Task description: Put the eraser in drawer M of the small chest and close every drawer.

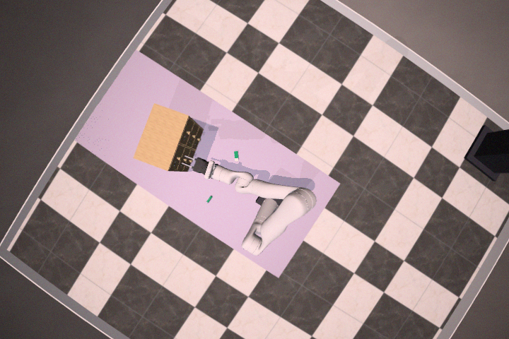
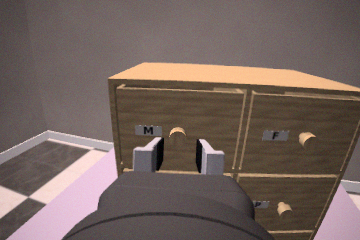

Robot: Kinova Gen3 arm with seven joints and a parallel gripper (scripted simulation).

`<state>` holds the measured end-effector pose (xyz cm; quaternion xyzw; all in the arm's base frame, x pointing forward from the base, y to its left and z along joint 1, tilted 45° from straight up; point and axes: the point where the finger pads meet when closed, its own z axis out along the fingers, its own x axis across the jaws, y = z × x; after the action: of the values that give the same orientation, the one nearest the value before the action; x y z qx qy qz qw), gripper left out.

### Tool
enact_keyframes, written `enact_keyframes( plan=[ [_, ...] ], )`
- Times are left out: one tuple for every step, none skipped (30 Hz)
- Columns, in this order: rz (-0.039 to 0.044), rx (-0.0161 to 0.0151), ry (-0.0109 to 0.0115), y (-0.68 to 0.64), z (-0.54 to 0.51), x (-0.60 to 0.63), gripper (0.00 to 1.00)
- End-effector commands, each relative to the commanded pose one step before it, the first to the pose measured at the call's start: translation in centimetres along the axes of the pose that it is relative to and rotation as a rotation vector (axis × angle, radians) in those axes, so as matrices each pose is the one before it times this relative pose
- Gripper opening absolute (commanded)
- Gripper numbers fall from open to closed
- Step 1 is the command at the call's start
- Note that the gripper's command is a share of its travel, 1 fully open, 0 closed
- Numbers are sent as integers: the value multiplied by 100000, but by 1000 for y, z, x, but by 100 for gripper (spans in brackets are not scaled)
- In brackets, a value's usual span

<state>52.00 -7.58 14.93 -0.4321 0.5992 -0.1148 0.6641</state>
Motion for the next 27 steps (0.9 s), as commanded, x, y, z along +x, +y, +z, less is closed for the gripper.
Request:
enact_keyframes(
  plan=[
    [-168, -153, -273, -2, 107, -2, 67],
    [7, -7, -8, 4, -1, -6, 67],
    [0, 0, 0, 0, 0, 0, 67],
    [0, 0, 0, 0, 0, 0, 67],
    [0, 0, 0, 0, 0, 0, 67],
    [0, 0, 0, 0, 0, 0, 67],
    [0, 0, 0, 0, 0, 0, 67],
    [0, 0, 0, 0, 0, 0, 67],
    [0, 0, 0, 0, 0, 0, 67],
    [0, 0, 0, 0, 0, 0, 67],
    [0, 0, 0, 0, 0, 0, 67],
    [0, 0, 0, 0, 0, 0, 67],
    [0, 0, 0, 0, 0, 0, 67],
    [0, 0, 0, 0, 0, 0, 67],
    [0, 0, 0, 0, 0, 0, 67],
    [0, 0, 0, 0, 0, 0, 67],
    [0, 0, 0, 0, 0, 0, 67],
    [0, 0, 0, 0, 0, 0, 67],
    [0, 0, 0, 0, 0, 0, 67],
    [0, 0, 0, 0, 0, 0, 67],
    [4, -4, -5, 4, -1, -6, 67],
    [25, -26, -31, 25, -4, -33, 67],
    [55, -56, -68, 54, -8, -72, 67],
    [84, -85, -102, 82, -12, -109, 67],
    [44, -43, -52, 64, -7, -82, 67],
    [0, 0, 0, 0, 0, 0, 67],
    [0, 0, 0, 0, 0, 0, 67]
  ],
)
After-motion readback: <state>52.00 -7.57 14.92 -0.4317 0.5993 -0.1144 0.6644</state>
